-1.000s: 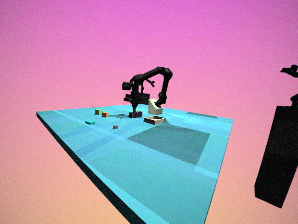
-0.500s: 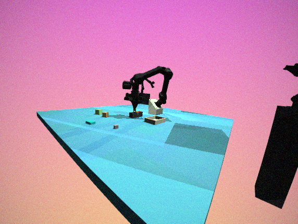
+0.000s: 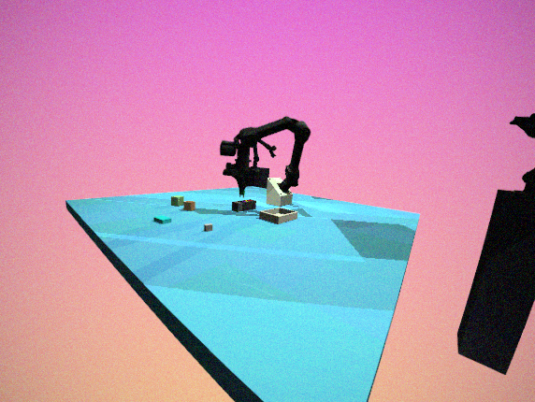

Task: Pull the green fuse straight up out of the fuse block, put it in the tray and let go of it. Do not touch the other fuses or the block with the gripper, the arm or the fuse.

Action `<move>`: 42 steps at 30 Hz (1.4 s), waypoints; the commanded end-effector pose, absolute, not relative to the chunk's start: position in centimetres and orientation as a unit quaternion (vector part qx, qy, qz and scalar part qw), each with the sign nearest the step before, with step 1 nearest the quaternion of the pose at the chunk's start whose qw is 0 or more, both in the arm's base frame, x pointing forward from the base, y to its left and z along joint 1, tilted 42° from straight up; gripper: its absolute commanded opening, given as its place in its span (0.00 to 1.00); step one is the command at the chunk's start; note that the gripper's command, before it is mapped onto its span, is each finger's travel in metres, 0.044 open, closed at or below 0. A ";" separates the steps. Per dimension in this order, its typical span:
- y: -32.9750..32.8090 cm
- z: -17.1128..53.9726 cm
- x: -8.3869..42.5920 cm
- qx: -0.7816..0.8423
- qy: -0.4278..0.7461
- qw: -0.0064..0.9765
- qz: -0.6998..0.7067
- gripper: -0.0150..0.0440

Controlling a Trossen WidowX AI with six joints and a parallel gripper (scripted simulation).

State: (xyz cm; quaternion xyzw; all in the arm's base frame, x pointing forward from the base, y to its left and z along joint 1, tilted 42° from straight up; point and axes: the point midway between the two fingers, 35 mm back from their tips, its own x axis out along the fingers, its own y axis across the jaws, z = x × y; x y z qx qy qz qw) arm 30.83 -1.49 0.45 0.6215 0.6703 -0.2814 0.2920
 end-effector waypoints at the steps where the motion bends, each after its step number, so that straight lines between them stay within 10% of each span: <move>1: -1.9 0.9 30.9 0.619 0.671 0.296 -0.281 0.25; 42: 13.4 14.4 27.7 0.620 0.672 0.292 -0.279 0.25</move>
